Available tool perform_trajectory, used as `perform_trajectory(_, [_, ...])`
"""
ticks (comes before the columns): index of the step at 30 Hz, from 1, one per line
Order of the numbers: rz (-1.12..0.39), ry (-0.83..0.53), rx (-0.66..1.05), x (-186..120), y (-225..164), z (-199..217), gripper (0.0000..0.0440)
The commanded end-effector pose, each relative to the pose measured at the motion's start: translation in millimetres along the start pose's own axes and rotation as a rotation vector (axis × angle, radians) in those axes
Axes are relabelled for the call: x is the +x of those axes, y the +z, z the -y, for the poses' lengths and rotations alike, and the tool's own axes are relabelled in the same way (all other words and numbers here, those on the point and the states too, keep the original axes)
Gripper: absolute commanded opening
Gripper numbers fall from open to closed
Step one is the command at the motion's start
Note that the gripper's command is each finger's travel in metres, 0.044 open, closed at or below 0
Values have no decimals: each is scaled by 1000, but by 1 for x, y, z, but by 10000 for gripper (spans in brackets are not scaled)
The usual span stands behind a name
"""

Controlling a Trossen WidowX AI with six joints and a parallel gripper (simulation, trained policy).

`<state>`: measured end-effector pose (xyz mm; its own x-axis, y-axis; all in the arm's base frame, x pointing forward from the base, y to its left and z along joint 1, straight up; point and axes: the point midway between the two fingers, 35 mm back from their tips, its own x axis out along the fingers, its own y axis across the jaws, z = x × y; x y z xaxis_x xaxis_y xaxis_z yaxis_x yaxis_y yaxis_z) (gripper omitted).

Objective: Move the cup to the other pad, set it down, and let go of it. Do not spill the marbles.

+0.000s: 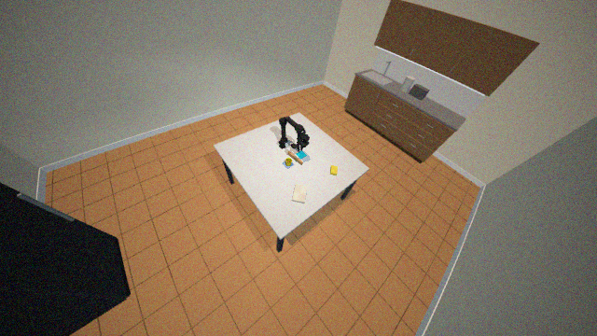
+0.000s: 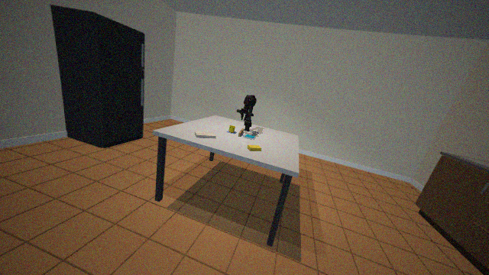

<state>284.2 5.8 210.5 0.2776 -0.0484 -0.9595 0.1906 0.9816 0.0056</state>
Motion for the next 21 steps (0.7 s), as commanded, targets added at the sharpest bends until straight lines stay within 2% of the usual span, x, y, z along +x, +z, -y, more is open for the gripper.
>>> perform_trajectory(1, [-60,-28,-18,5,-4,8,138])
perform_trajectory(21, [-276,-93,-42,32,-18,43,157])
